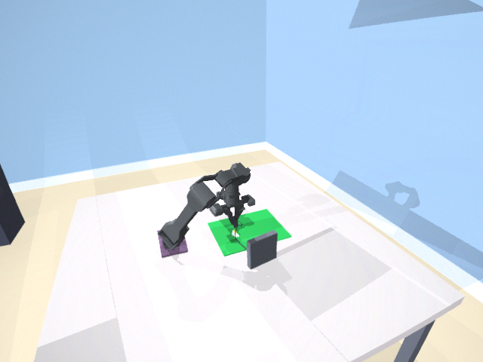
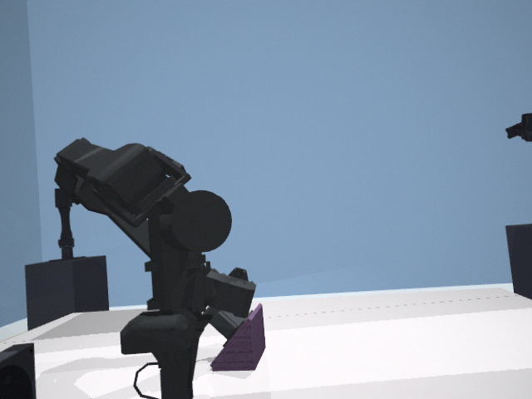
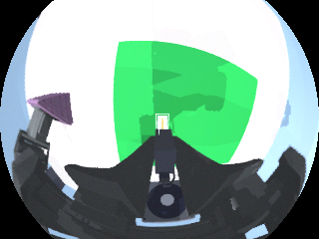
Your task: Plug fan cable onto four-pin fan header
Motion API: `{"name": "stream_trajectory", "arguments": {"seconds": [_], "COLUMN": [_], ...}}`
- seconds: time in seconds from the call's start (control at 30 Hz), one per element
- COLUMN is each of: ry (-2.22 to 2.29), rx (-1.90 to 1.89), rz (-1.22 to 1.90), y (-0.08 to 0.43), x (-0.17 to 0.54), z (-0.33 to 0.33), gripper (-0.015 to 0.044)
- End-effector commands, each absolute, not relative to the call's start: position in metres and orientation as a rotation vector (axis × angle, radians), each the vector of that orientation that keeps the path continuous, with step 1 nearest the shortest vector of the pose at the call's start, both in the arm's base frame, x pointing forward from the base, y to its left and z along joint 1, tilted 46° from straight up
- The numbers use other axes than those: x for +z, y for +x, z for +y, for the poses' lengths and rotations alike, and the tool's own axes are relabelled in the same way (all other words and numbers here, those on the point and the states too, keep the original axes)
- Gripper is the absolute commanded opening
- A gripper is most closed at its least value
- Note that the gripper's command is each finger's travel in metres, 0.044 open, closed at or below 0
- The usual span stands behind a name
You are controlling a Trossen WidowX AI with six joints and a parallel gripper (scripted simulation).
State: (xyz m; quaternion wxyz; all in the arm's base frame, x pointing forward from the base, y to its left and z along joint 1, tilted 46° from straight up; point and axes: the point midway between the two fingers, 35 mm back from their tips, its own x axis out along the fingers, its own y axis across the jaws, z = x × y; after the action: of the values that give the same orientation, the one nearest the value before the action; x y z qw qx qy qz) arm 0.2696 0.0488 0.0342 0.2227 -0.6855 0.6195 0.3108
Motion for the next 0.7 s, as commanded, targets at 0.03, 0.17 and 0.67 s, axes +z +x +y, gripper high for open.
{"name": "stream_trajectory", "arguments": {"seconds": [0.03, 0.17, 0.67], "ry": [-1.883, -1.882, -1.888], "rx": [0.855, 0.853, 0.862], "rz": [1.711, 1.712, 1.711], "y": [0.270, 0.271, 0.272], "x": [0.024, 0.018, 0.020], "z": [0.041, 0.034, 0.032], "gripper": [0.0000, 0.0000, 0.0000]}}
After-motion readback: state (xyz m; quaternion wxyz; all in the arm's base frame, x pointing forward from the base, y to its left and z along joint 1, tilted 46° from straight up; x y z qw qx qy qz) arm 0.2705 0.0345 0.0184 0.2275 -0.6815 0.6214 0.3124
